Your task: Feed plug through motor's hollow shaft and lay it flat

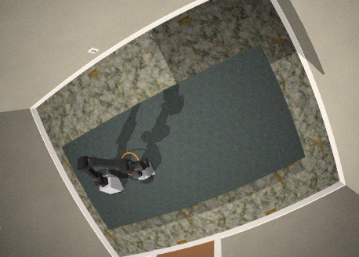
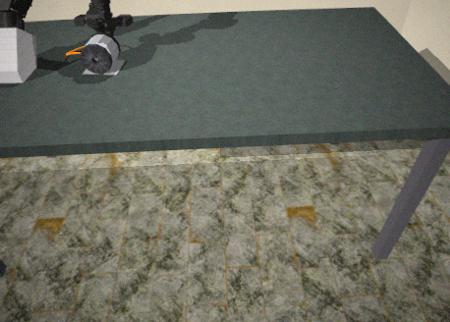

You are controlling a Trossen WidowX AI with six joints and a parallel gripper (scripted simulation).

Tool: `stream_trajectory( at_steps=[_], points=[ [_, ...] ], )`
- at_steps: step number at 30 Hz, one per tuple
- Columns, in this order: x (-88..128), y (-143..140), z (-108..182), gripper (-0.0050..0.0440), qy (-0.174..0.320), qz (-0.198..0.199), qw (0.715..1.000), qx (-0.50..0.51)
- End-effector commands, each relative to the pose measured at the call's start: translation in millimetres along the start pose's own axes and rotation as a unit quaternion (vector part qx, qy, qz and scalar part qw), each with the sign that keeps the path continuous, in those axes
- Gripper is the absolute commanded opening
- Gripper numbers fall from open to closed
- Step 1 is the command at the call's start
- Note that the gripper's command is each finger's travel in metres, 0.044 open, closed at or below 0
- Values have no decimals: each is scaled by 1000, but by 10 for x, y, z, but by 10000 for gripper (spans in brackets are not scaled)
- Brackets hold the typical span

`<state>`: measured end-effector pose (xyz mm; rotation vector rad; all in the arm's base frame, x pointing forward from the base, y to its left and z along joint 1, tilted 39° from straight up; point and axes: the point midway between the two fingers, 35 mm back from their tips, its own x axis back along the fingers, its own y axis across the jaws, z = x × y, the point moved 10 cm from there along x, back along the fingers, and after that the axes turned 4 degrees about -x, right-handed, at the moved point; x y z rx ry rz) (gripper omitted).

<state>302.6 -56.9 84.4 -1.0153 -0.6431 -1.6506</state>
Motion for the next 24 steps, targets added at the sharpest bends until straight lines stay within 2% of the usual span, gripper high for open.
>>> stream_trajectory(
  at_steps=[1, 5, 9, 24],
  points=[
    [-16, 6, -46, 0, -7, 0, 1000, -2],
    [-16, 6, -46, 0, -7, 0, 1000, -2],
    [0, 1, -6, 96, 1, 0, 1000, 0],
    [52, -4, 70, 100, -7, 0, 1000, -2]
  ],
)
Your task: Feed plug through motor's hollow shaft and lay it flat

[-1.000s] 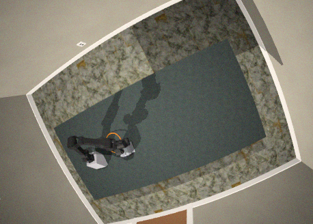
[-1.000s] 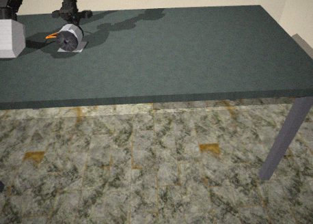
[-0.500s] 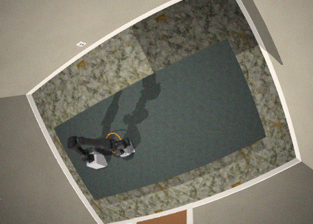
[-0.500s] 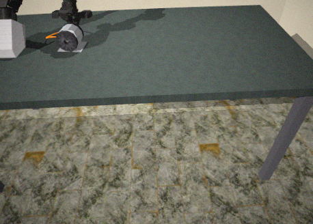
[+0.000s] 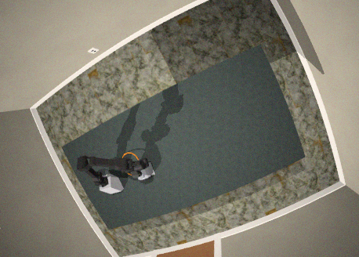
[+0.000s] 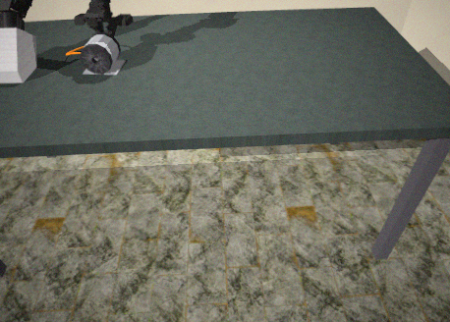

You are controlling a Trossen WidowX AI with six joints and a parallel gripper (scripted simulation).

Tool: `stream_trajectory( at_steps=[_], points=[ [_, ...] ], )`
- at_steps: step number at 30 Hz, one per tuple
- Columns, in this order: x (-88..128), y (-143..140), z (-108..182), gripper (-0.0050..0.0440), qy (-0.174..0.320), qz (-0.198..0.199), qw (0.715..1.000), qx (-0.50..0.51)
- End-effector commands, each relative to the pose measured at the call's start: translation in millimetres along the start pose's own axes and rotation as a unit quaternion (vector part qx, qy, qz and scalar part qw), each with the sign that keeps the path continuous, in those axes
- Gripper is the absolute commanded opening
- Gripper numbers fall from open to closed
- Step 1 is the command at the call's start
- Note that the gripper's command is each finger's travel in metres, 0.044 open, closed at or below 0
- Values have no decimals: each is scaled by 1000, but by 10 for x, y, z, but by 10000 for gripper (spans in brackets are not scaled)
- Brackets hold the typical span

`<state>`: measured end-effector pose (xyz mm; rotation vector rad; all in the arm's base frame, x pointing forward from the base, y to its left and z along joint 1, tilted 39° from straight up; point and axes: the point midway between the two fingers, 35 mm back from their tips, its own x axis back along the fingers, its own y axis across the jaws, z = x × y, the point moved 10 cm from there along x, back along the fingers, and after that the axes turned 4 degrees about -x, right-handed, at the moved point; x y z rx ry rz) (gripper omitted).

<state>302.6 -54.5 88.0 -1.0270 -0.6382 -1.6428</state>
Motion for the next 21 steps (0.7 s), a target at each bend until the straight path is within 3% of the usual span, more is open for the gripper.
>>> stream_trajectory(
  at_steps=[1, 15, 21],
  points=[
    [33, 6, 33, 100, -3, -4, 1000, 1],
    [-33, 8, 3, 100, -3, -4, 1000, 1],
    [-13, 13, 15, 60, -1, -6, 1000, 4]
  ],
)
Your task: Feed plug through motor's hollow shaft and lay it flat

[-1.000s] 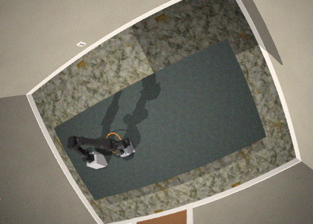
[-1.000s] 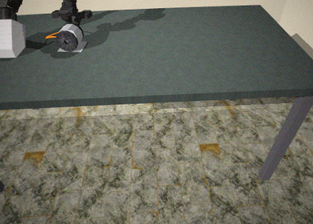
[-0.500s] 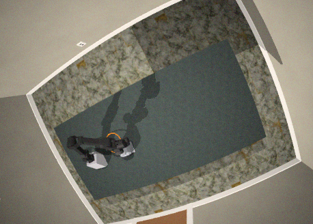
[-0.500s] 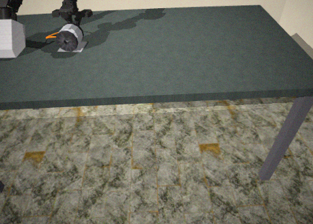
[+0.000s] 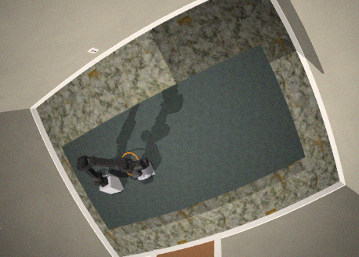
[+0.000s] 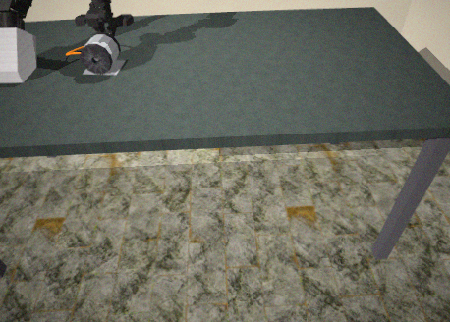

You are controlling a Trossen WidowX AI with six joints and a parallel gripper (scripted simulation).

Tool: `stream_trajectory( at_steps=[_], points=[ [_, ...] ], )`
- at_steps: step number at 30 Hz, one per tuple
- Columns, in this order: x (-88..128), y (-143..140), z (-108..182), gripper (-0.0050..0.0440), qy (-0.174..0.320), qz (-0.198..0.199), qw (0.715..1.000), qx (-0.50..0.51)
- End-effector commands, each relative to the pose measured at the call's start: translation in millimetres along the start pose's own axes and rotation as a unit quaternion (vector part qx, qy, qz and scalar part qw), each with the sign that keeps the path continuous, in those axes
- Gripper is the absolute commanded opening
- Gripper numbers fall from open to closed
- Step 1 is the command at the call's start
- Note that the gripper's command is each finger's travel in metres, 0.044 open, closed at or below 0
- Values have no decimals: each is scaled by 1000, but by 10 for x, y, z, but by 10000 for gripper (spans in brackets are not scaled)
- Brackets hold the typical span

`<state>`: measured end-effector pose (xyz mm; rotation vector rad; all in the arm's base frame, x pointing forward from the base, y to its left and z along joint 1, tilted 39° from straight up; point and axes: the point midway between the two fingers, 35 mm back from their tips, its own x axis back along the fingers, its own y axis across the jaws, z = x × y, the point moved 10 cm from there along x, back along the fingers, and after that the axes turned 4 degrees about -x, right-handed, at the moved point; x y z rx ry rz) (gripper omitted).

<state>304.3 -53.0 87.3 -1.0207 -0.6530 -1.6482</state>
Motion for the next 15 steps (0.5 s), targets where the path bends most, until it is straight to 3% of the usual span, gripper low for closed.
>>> stream_trajectory(
  at_steps=[1, 11, 15],
  points=[
    [2, 1, 1, 53, 0, 0, 1000, 0],
    [1, 1, -2, 0, 0, 0, 1000, 0],
    [-9, 6, -53, 0, -1, 1, 1000, -2]
  ],
)
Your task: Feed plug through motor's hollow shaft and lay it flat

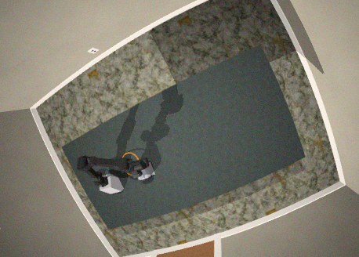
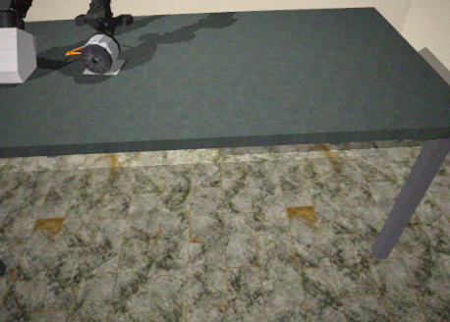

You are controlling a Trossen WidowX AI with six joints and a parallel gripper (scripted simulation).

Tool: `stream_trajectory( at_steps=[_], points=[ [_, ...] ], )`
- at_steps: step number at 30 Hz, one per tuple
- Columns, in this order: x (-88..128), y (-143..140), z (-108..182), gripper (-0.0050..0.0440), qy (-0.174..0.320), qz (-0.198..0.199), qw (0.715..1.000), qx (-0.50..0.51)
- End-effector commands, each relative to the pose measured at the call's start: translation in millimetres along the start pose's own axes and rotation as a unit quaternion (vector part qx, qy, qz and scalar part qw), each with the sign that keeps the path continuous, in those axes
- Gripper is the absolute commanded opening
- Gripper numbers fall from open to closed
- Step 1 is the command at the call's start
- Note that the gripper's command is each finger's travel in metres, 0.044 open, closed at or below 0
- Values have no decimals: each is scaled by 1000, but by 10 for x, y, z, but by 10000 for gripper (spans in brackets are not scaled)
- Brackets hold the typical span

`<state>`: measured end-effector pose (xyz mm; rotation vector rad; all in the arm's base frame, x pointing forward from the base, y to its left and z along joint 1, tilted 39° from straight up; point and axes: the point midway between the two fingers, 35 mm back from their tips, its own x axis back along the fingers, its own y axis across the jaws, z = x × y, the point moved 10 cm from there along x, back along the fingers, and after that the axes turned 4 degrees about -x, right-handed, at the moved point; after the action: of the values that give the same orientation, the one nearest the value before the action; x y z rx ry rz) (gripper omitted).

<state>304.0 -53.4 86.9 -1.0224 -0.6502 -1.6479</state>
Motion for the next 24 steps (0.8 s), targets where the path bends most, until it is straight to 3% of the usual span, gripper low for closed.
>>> stream_trajectory(
  at_steps=[1, 17, 21, 24],
  points=[
    [-12, 9, -63, 0, -2, 1, 1000, -1],
    [-16, 11, -86, 0, -3, 1, 1000, -2],
    [-2, 4, -55, 96, 4, 2, 1000, -3],
    [-2, 4, -55, 100, 4, 2, 1000, -3]
  ],
)
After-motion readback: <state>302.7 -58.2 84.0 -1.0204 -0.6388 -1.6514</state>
